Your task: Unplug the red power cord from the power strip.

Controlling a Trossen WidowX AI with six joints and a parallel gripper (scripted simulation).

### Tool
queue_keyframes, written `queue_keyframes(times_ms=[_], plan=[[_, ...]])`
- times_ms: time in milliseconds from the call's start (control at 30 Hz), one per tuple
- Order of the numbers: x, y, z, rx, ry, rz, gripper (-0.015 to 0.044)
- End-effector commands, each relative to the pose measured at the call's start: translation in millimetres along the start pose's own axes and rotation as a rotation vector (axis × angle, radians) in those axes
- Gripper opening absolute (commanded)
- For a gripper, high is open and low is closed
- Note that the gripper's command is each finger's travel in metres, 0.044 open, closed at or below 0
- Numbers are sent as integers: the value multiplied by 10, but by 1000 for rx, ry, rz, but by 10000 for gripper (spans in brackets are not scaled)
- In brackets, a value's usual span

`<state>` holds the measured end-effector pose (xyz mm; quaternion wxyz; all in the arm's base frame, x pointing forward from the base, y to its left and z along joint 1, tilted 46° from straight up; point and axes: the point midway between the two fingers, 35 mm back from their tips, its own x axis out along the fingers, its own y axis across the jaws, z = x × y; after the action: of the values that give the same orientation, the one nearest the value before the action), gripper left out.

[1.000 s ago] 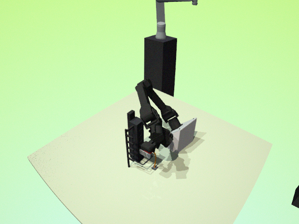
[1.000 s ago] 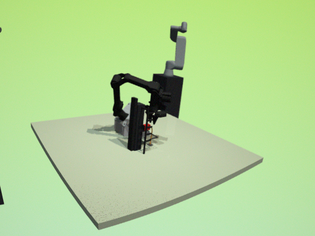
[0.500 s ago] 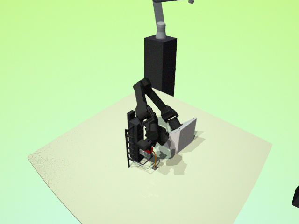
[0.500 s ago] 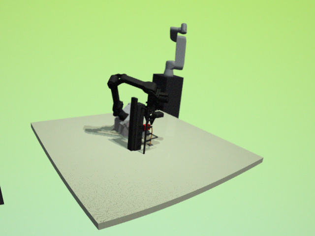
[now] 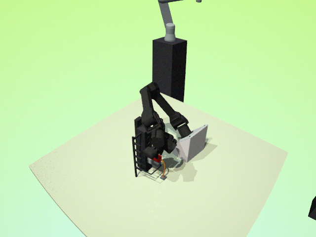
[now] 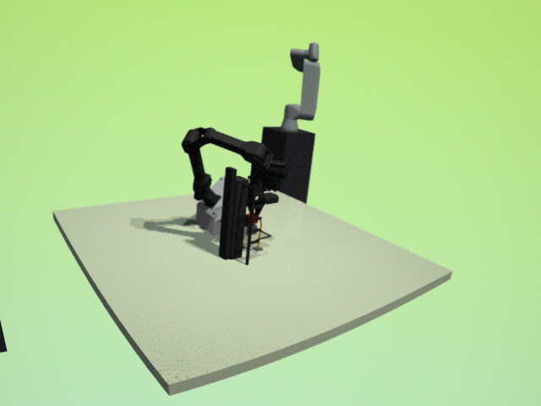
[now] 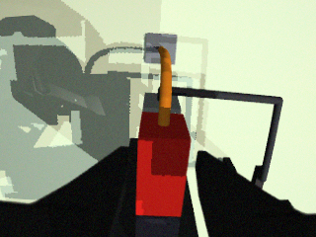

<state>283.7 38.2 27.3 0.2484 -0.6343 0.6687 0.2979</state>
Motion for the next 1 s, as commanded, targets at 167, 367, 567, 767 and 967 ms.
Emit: queue_keyframes(times_ms=[167, 367, 567, 767, 967], plan=[[61, 4, -5, 0, 1, 2, 134], [61, 4, -5, 0, 1, 2, 35], [61, 4, -2, 0, 1, 2, 0], [58, -4, 65, -1, 0, 1, 0], [53, -12, 163, -1, -1, 1, 0]])
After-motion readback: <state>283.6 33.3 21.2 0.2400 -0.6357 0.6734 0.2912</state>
